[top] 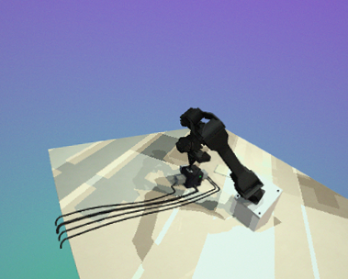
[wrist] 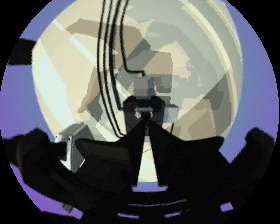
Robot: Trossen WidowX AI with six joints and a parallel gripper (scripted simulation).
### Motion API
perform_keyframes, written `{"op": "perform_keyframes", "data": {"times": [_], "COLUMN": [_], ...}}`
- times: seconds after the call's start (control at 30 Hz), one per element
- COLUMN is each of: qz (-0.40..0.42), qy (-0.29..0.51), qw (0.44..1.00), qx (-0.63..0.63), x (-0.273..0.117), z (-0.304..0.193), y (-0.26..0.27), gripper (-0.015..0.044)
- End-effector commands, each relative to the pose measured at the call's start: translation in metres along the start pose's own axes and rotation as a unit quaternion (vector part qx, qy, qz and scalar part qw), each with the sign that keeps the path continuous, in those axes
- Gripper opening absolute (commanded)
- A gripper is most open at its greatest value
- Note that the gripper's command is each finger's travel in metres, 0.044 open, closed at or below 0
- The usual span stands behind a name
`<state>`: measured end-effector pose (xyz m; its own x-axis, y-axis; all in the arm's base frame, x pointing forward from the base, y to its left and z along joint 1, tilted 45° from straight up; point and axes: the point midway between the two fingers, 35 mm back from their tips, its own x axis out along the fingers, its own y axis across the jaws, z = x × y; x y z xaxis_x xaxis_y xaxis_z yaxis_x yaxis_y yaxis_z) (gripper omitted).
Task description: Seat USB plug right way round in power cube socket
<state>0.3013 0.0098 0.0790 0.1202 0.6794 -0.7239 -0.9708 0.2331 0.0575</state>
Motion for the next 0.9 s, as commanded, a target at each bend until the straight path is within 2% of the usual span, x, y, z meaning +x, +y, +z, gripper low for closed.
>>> {"op": "perform_keyframes", "data": {"times": [0.0,0.7,0.8,0.87], "qz": [0.006,0.006,0.001,0.001], "qy": [-0.001,-0.001,0.0,0.0], "qw": [1.0,1.0,1.0,1.0], "qx": [0.002,0.002,-0.001,-0.001], "x": [0.004,0.004,0.0012,0.0012], "z": [0.0006,0.0006,0.0002,0.0002], "y": [0.0026,0.0026,0.0005,0.0005], "gripper": [0.0,0.0,0.0079,0.0095]}}
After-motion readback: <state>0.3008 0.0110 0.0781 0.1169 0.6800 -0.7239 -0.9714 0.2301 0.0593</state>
